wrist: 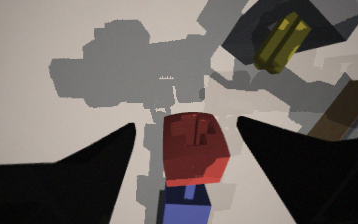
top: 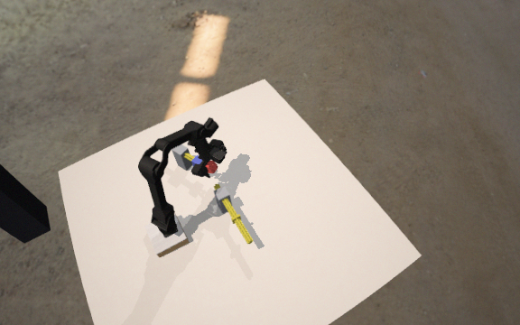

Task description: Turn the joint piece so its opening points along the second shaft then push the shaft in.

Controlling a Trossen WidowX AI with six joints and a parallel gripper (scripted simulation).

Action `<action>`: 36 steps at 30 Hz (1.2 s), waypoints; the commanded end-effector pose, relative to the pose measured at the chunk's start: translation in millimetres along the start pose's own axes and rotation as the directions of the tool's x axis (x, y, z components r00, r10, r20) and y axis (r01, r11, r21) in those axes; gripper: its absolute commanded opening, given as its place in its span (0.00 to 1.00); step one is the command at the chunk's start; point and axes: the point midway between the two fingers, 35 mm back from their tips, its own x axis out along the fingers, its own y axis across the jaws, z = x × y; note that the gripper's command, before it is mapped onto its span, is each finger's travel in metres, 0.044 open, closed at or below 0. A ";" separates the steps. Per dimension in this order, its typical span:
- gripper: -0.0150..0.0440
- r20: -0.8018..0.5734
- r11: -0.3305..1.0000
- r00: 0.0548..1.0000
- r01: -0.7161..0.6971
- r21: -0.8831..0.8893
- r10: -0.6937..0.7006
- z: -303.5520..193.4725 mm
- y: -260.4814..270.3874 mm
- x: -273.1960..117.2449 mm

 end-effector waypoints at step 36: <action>0.56 -0.002 1.000 1.000 0.003 0.004 -0.003 -0.6 -0.6 20.9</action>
